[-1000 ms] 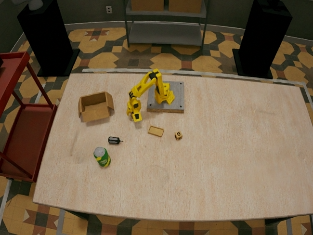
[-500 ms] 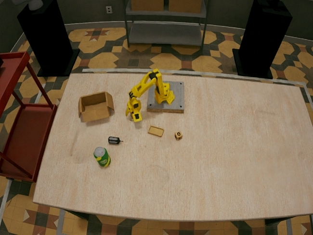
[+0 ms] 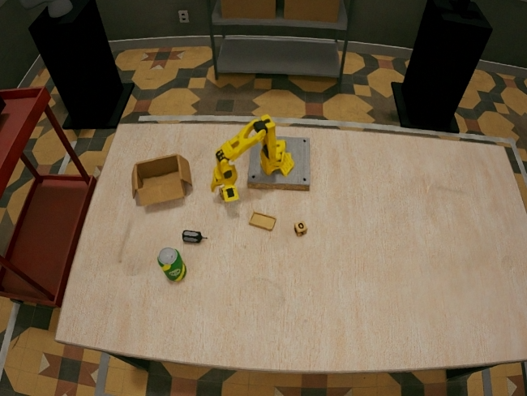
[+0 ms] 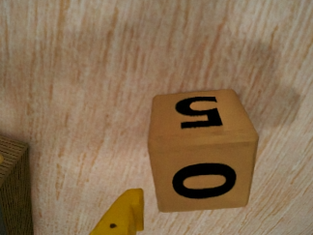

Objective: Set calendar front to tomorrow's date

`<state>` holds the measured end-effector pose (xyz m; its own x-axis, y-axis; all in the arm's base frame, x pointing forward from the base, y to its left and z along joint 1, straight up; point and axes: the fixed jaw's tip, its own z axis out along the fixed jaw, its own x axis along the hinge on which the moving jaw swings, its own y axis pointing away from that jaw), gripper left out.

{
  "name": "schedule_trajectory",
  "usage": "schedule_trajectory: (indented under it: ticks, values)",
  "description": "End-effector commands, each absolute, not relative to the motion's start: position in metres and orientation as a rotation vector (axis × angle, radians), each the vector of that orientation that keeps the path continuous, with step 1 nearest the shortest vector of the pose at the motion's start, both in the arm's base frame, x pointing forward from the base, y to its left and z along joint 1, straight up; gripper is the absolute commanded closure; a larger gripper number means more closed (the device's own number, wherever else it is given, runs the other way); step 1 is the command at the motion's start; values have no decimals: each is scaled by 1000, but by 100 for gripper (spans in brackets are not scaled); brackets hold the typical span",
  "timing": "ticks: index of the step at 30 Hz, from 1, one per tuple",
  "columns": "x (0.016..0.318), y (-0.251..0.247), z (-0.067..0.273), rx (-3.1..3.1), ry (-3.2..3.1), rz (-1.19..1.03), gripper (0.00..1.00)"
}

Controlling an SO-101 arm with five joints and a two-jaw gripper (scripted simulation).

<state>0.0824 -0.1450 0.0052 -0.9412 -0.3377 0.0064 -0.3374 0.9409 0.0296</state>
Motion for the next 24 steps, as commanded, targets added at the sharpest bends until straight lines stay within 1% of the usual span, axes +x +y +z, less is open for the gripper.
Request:
schedule_trajectory:
  ticks: [1, 6, 10, 24]
  values:
    - [83, -147, 19, 542, -3088, -28, 64]
    - [82, -146, 34, 542, -3088, -28, 64]
    - [82, -146, 41, 542, -3088, -28, 64]
    - [81, -145, 42, 542, -3088, -28, 64]
